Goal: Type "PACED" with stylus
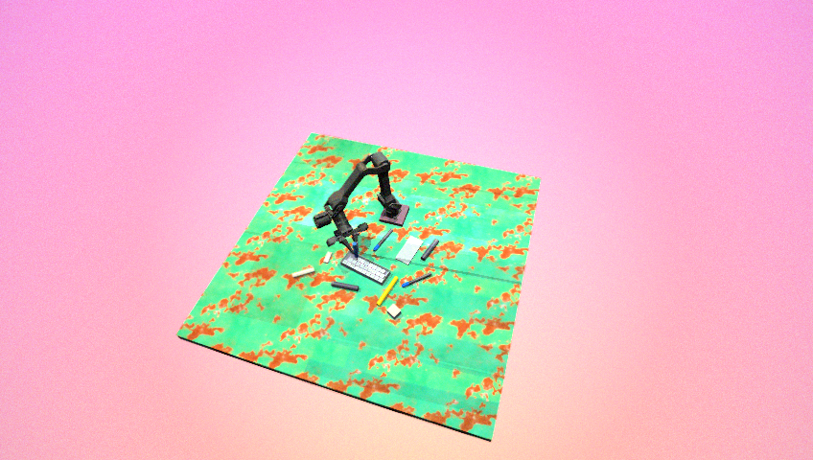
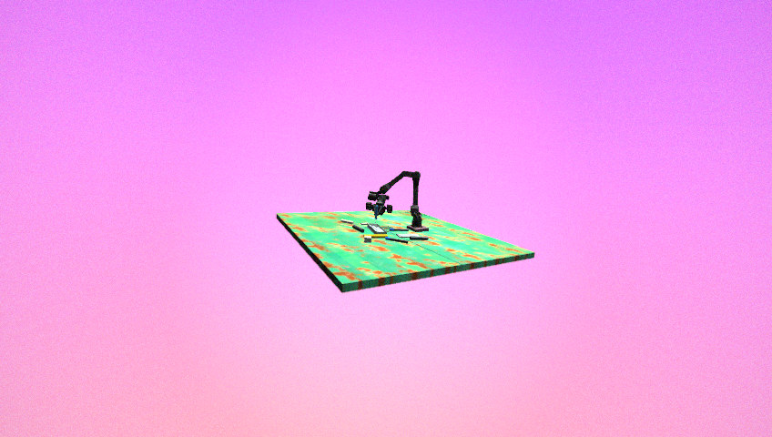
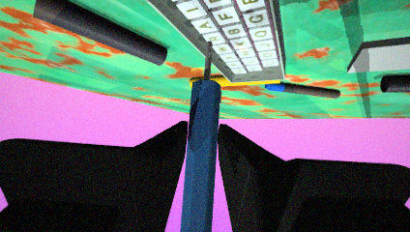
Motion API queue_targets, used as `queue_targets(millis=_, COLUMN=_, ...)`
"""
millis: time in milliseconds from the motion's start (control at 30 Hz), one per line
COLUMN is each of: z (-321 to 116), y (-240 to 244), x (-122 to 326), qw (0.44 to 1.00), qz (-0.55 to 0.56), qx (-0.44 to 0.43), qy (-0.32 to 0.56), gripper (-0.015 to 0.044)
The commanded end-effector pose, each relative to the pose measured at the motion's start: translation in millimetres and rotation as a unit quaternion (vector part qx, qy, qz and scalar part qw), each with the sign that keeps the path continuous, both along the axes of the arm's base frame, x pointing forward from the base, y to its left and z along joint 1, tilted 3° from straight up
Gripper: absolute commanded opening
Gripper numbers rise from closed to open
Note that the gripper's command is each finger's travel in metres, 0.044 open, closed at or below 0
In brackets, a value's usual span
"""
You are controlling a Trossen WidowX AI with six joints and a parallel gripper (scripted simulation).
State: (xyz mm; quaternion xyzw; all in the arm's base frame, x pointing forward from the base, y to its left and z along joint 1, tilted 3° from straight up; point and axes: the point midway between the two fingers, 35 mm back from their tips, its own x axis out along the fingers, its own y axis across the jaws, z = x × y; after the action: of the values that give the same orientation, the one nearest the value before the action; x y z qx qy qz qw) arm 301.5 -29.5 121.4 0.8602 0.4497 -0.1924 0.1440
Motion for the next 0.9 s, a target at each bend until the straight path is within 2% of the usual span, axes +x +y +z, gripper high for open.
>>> queue_targets(millis=0, z=-12, y=1, x=0, qw=1.0, qz=0.0, qx=0.005, qy=0.004, gripper=0.0)
queue_targets(millis=167, z=-15, y=1, x=0, qw=1.0, qz=0.0, qx=0.005, qy=0.004, gripper=0.0)
queue_targets(millis=267, z=-17, y=1, x=0, qw=1.0, qz=0.0, qx=0.005, qy=0.004, gripper=0.0079)
queue_targets(millis=867, z=-26, y=0, x=1, qw=1.0, qz=0.0, qx=0.005, qy=0.004, gripper=0.0081)
